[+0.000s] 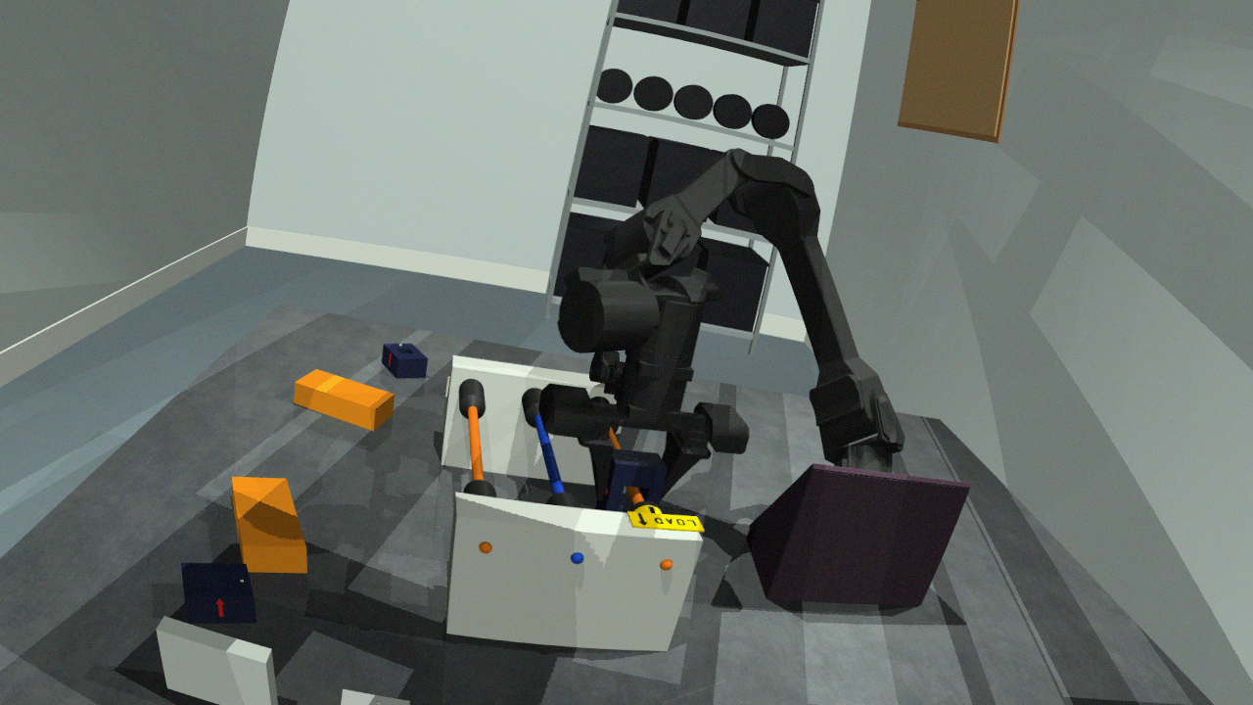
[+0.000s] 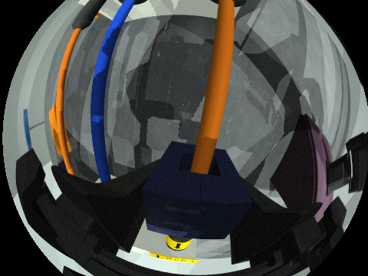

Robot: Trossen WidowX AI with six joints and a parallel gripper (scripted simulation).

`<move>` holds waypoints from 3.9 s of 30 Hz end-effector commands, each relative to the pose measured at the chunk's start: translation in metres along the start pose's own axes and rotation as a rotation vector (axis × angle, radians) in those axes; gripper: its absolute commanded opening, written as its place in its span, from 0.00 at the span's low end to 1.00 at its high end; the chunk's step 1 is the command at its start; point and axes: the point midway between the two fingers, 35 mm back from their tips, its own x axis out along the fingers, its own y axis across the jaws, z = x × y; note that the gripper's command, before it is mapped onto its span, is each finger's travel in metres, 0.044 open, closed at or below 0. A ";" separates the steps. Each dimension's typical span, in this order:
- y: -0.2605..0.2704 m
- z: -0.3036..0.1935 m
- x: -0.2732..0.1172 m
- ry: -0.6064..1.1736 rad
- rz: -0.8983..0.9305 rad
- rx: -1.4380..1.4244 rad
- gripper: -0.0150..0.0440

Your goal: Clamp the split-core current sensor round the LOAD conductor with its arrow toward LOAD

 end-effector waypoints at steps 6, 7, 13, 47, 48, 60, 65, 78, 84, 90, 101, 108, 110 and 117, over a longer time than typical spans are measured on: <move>0.000 0.000 0.000 0.000 0.000 -0.001 0.61; 0.000 0.000 0.000 0.000 0.000 -0.001 0.65; 0.000 0.000 0.000 0.000 0.000 -0.001 0.92; 0.000 0.000 -0.001 -0.002 0.001 -0.006 0.25; 0.000 0.000 -0.001 -0.002 0.001 -0.006 0.25; 0.000 0.000 -0.002 -0.003 0.000 -0.005 0.25; 0.000 0.000 -0.002 -0.003 0.000 -0.005 0.25; 0.001 0.000 -0.001 0.001 0.001 0.002 0.57; 0.001 0.000 -0.001 0.001 0.001 0.002 0.69; 0.001 0.000 -0.001 0.001 0.001 0.002 0.69; 0.001 0.000 -0.001 0.001 0.001 0.002 0.69; 0.001 0.000 -0.001 0.001 0.001 0.002 0.69; 0.001 0.000 -0.001 0.001 0.001 0.002 0.69; 0.001 0.000 -0.001 0.001 0.001 0.002 0.83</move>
